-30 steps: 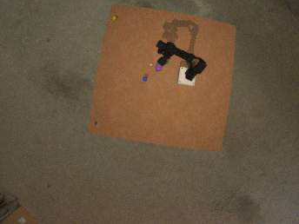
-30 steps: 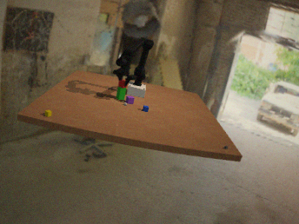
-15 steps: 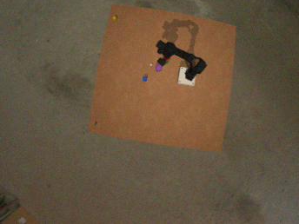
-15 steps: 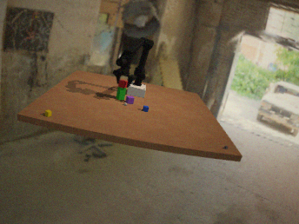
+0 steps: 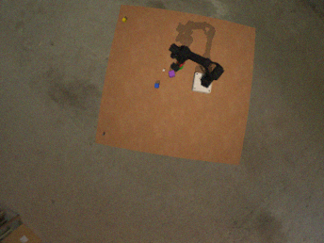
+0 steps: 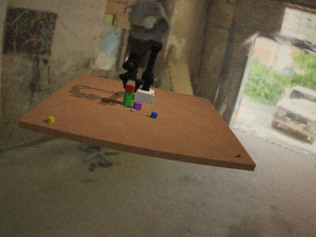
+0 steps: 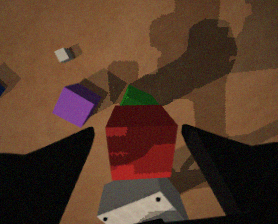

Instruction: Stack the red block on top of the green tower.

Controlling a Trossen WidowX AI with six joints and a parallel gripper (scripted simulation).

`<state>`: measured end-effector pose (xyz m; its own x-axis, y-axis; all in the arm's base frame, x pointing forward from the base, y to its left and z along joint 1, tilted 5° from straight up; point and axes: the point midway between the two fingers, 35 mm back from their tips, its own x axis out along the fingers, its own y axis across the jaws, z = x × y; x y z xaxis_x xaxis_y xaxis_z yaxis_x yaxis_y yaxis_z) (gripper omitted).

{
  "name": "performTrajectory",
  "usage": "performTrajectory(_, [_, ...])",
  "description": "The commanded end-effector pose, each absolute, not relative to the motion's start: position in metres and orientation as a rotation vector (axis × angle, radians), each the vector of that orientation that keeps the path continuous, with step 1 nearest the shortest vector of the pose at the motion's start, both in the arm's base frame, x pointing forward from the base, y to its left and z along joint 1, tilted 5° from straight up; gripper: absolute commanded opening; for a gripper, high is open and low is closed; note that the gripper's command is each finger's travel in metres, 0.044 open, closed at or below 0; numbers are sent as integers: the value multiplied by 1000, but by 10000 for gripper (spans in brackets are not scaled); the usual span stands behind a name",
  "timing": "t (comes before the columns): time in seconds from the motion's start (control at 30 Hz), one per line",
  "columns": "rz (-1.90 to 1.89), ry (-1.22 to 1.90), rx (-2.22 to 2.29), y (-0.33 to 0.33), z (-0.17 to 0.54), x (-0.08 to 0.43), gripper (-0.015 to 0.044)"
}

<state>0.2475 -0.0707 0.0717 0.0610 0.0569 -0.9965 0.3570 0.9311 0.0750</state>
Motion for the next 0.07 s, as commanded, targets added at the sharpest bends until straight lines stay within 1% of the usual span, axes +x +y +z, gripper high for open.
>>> performTrajectory(0.0, [-233,1501,339,-71,71,248,440])
performTrajectory(0.03, [-233,1501,339,-71,71,248,440])
